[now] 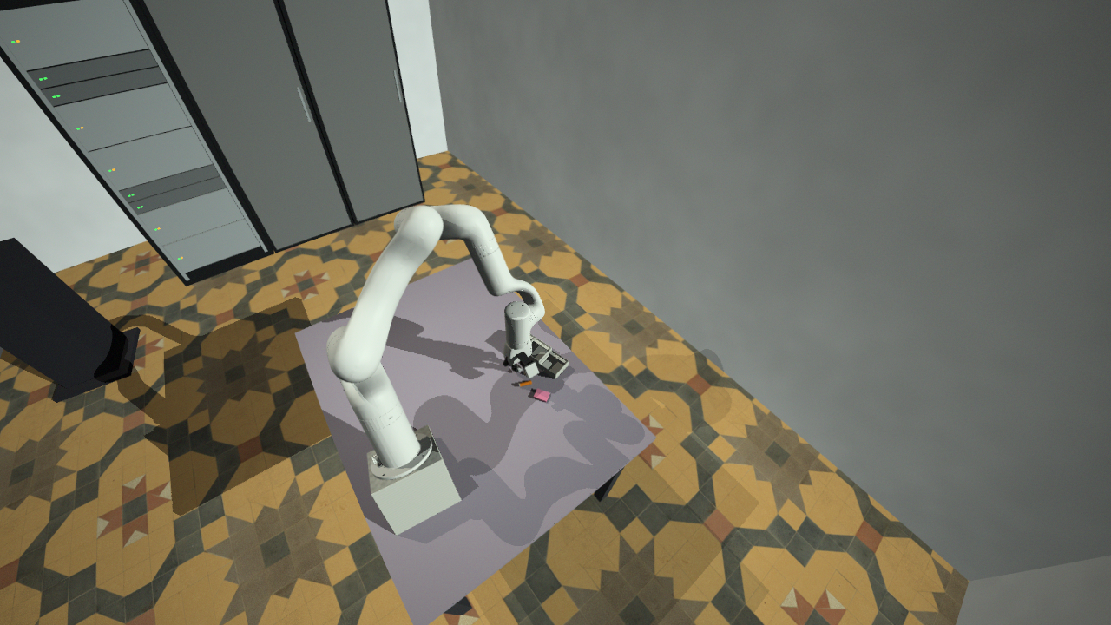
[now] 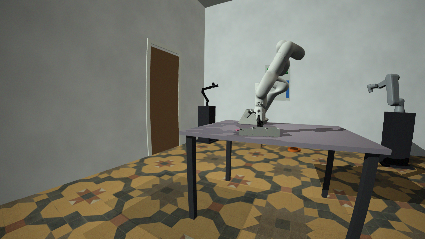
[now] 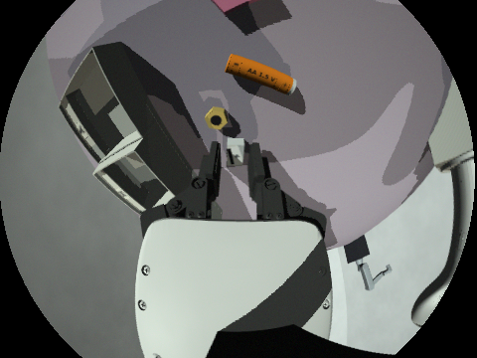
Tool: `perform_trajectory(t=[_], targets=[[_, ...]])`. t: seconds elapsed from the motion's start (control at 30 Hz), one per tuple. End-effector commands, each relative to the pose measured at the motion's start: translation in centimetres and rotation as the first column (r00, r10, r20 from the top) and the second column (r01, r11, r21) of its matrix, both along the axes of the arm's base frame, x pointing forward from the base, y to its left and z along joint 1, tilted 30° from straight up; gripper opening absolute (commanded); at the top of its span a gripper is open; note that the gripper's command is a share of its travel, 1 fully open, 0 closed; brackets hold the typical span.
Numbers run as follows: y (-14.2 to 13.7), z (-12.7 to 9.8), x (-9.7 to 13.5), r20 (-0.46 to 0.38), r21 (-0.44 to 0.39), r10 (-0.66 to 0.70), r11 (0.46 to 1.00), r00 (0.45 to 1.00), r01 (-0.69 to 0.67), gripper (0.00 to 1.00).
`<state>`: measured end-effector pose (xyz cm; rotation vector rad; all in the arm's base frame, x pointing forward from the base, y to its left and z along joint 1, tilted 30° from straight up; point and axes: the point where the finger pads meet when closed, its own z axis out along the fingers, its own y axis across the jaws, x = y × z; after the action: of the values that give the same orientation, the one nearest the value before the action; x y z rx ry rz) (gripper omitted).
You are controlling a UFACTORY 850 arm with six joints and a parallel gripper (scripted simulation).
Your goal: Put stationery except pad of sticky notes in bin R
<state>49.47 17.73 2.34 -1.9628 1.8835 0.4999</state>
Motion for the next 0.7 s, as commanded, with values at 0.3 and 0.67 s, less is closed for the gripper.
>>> perform_trajectory(t=[0.3,0.67], targets=[[0.29,-0.50,0.05,0.002,0.000,-0.001,1.000,1.000,0.001,0.29],[0.29,-0.49,0.05,0.002,0.000,-0.001,1.000,1.000,0.001,0.00]])
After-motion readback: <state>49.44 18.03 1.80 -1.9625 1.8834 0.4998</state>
